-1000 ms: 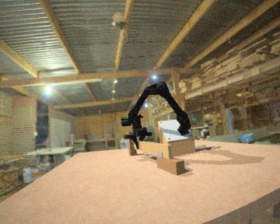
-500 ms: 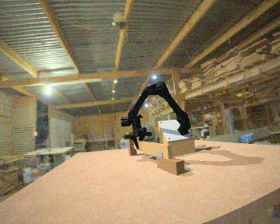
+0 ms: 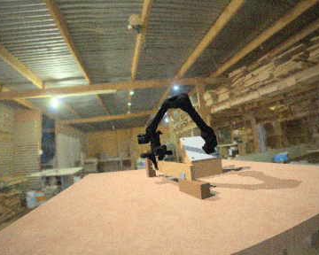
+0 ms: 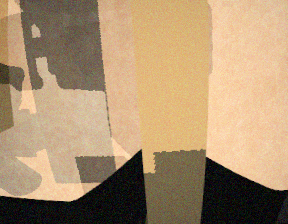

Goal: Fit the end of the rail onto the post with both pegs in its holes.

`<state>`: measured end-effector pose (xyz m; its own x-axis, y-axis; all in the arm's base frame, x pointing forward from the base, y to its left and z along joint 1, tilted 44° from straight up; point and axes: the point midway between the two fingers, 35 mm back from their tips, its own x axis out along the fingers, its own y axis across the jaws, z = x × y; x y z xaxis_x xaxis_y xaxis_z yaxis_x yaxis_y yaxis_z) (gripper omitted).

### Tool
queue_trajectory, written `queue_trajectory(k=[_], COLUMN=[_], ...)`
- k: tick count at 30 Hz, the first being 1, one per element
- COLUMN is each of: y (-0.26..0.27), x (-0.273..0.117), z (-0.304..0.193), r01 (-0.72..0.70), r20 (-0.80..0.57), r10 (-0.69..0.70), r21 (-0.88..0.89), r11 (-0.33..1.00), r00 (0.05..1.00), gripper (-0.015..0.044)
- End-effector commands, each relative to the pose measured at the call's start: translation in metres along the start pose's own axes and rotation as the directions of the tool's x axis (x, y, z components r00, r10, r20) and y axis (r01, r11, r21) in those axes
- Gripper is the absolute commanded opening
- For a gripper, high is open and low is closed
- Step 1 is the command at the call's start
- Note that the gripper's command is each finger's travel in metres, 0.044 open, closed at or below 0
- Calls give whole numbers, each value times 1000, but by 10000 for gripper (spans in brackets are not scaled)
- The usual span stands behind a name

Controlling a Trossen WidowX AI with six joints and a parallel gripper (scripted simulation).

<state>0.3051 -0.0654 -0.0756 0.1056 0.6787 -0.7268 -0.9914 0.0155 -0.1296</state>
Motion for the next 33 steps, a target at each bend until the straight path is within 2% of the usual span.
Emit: queue_trajectory(k=[1,33], y=[-1,-1], x=[-4,-4], z=[-4,-13], r01=[10,10], r20=[-6,-6], r10=[-10,-10], r21=[-2,-2], r11=[1000,1000], r00=[1000,1000], gripper=[0,0])
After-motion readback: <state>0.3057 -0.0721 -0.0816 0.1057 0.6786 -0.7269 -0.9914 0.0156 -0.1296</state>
